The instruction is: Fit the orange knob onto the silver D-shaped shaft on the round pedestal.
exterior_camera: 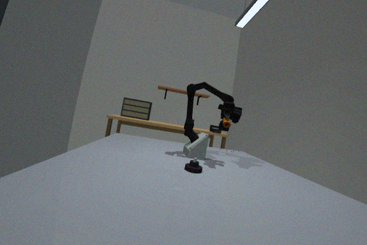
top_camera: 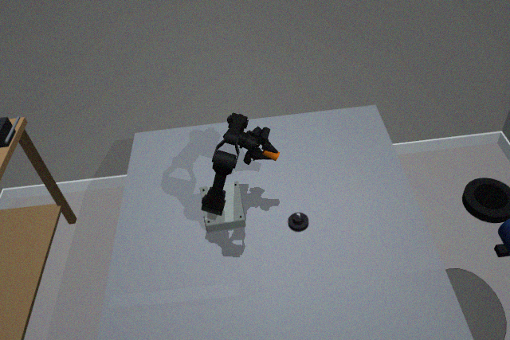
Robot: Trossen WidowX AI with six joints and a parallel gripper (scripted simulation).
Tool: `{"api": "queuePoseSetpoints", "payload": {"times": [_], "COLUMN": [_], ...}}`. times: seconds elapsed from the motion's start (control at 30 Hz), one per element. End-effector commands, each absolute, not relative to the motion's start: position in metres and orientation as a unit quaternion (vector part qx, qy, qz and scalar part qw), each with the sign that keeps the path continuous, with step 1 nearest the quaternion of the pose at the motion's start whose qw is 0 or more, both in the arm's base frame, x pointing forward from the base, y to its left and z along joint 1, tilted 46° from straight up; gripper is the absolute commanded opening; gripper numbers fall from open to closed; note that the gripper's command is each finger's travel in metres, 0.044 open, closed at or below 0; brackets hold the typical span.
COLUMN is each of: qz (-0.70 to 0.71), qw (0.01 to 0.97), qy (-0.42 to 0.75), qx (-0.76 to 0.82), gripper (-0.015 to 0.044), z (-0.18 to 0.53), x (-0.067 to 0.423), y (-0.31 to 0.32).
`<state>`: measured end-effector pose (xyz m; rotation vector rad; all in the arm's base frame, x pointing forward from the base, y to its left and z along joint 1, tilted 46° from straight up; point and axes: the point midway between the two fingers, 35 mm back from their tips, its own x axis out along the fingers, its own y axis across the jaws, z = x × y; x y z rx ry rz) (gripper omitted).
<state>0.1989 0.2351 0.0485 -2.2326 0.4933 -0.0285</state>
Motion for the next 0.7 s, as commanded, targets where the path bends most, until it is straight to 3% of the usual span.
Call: {"api": "queuePoseSetpoints", "payload": {"times": [0.0, 0.67], "qz": [-0.011, -0.008], "qw": [0.415, 0.413], "qy": [0.196, 0.201], "qx": [-0.888, -0.888], "gripper": [0.0000, 0.0000], "z": [0.0490, 0.0441], "x": [0.1992, 0.2006], "y": [0.2356, 0.2315]}}
